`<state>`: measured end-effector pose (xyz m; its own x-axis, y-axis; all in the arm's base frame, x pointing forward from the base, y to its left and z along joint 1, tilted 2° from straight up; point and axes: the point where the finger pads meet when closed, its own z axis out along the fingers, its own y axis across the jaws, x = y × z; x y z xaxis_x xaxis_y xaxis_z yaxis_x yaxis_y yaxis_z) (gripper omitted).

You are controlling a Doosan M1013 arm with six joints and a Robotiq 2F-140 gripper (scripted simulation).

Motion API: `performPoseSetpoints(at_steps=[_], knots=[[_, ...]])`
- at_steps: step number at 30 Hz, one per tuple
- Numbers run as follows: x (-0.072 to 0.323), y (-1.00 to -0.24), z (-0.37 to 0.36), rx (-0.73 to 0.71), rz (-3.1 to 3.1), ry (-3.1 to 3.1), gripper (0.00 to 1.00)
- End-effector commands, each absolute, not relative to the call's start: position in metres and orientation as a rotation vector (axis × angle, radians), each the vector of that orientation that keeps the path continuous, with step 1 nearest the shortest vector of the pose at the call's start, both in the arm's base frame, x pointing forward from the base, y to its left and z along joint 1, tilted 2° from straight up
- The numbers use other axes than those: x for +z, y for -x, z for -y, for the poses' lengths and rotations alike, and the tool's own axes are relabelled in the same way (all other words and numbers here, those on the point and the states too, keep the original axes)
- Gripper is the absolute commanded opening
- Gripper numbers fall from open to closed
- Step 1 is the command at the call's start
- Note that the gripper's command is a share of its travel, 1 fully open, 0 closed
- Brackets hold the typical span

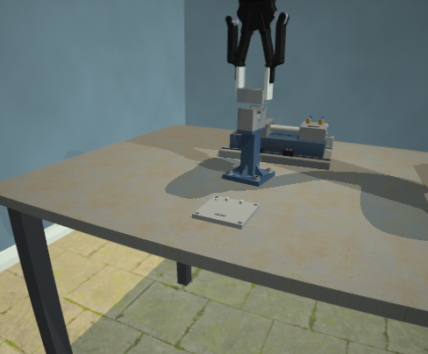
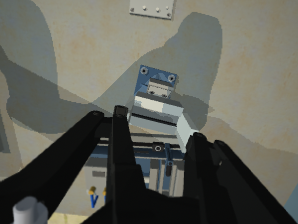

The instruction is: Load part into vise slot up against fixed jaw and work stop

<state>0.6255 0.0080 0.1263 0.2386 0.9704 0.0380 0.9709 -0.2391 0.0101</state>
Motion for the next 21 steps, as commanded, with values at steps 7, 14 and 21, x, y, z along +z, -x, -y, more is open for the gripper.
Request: performPoseSetpoints(at_steps=[7, 14, 21], knots=[[0.1263, -0.6247, -0.0066, -0.061, 1.929, 2.459, 0.0], [0.1285, -0.6247, -0.0065, -0.061, 1.929, 2.459, 0.0], [0.1322, -0.6246, -0.0064, -0.061, 1.929, 2.459, 0.0]])
